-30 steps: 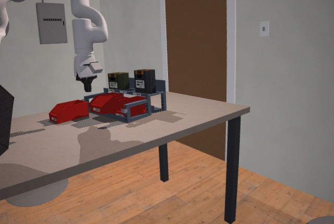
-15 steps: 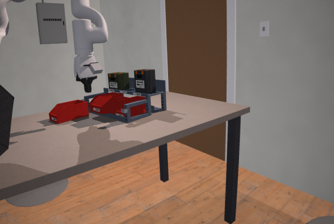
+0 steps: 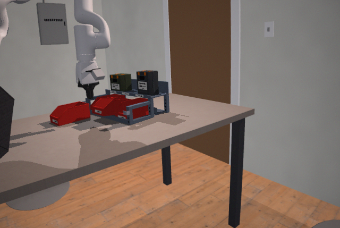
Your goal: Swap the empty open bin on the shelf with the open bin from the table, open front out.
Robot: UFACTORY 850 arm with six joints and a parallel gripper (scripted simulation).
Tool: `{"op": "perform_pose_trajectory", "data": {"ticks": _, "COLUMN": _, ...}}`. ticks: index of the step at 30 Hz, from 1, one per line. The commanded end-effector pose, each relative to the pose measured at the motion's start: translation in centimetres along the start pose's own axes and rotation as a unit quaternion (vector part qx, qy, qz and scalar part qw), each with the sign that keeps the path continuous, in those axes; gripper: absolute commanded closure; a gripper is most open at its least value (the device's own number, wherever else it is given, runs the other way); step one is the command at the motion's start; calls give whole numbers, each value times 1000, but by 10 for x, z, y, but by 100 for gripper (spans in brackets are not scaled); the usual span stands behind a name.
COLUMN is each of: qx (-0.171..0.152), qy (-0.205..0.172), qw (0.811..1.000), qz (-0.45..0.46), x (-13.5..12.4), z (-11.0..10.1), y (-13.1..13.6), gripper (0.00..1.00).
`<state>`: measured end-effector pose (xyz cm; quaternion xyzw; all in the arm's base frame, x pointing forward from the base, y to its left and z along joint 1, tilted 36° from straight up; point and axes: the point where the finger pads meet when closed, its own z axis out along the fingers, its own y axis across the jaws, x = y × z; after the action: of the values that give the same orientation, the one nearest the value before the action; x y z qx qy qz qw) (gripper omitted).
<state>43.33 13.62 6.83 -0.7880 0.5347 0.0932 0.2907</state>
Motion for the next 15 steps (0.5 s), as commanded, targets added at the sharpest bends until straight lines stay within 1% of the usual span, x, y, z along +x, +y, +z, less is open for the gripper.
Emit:
{"op": "perform_pose_trajectory", "data": {"ticks": 1, "qx": 1, "qy": 0, "qw": 1000, "qz": 0, "x": 0, "z": 13, "y": -1, "gripper": 100}}
{"op": "perform_pose_trajectory", "data": {"ticks": 3, "qx": 1, "qy": 0, "qw": 1000, "qz": 0, "x": 0, "z": 19, "y": -1, "gripper": 100}}
{"op": "perform_pose_trajectory", "data": {"ticks": 5, "qx": 1, "qy": 0, "qw": 1000, "qz": 0, "x": 0, "z": 19, "y": -1, "gripper": 100}}
{"op": "perform_pose_trajectory", "data": {"ticks": 15, "qx": 1, "qy": 0, "qw": 1000, "qz": 0, "x": 0, "z": 54, "y": -1, "gripper": 100}}
